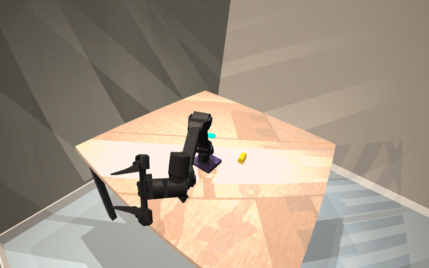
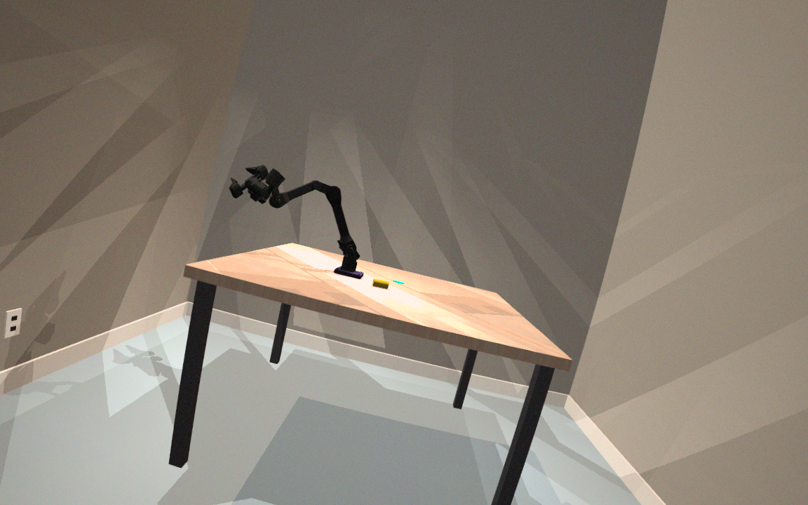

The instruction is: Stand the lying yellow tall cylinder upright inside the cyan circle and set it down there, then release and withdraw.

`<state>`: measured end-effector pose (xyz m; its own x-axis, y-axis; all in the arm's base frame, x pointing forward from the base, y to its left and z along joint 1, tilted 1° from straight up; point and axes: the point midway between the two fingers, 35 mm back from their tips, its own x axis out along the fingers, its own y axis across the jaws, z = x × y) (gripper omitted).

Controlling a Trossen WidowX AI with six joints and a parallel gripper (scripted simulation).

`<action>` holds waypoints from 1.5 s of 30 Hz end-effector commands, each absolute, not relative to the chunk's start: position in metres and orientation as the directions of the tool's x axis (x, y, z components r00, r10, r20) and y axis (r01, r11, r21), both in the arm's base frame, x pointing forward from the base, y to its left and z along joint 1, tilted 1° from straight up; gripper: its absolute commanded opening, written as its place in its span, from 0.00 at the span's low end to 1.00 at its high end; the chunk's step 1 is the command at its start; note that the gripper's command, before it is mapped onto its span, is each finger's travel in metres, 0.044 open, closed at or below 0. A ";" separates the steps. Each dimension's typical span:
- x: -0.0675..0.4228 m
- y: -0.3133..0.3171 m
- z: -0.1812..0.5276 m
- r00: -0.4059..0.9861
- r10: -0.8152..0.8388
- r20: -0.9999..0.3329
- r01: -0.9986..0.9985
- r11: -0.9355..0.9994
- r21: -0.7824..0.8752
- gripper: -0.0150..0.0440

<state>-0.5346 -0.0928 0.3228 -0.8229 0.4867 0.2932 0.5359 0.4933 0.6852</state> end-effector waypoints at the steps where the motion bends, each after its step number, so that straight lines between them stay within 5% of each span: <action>1: -0.534 -0.094 0.323 -0.824 0.485 0.293 0.534 0.492 0.688 0.89; 4: -0.532 -0.105 0.323 -0.837 0.467 0.284 0.507 0.470 0.723 0.78; 25: -0.466 -0.290 0.299 -0.995 -0.008 0.094 0.095 -0.019 0.995 0.78; 45: -0.304 -0.436 0.254 -0.842 -0.499 -0.206 0.219 -0.665 0.714 0.78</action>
